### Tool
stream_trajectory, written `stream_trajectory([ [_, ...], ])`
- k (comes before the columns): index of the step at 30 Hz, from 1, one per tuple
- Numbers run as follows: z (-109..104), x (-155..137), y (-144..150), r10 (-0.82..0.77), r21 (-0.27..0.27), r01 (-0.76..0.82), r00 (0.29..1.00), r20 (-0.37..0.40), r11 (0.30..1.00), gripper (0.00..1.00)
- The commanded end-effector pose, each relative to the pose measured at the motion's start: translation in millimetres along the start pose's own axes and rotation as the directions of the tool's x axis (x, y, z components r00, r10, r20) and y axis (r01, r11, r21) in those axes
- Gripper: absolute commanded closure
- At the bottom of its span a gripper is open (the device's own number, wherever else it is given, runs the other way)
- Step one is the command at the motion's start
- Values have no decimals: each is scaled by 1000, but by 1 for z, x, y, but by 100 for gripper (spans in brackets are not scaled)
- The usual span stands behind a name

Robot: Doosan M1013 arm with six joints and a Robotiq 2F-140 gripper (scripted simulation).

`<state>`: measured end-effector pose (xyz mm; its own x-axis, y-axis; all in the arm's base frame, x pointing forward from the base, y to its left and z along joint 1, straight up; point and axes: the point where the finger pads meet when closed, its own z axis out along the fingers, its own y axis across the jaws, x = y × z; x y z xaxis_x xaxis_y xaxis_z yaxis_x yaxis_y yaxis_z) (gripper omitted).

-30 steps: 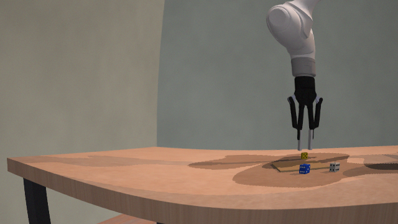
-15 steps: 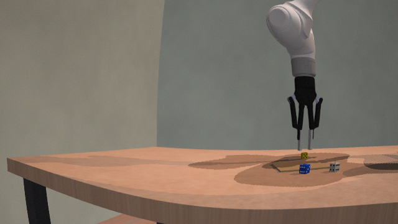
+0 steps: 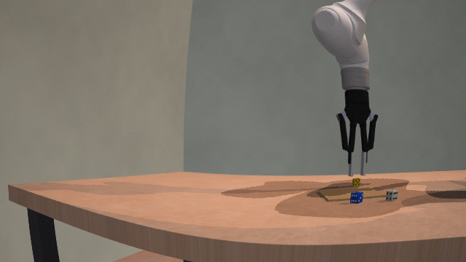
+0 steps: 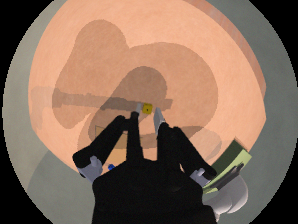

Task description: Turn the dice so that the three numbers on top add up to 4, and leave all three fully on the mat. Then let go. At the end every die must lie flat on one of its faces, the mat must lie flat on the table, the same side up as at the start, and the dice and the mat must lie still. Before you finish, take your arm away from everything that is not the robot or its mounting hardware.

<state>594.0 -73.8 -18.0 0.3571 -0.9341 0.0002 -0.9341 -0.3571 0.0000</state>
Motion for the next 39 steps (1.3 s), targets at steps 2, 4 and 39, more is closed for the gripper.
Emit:
stream_trajectory([
  [2,1,0,0,0,0,0,1000,0,1000,79],
  [4,3,0,0,0,0,0,1000,0,1000,79],
  [39,25,0,0,0,0,0,1000,0,1000,79],
])
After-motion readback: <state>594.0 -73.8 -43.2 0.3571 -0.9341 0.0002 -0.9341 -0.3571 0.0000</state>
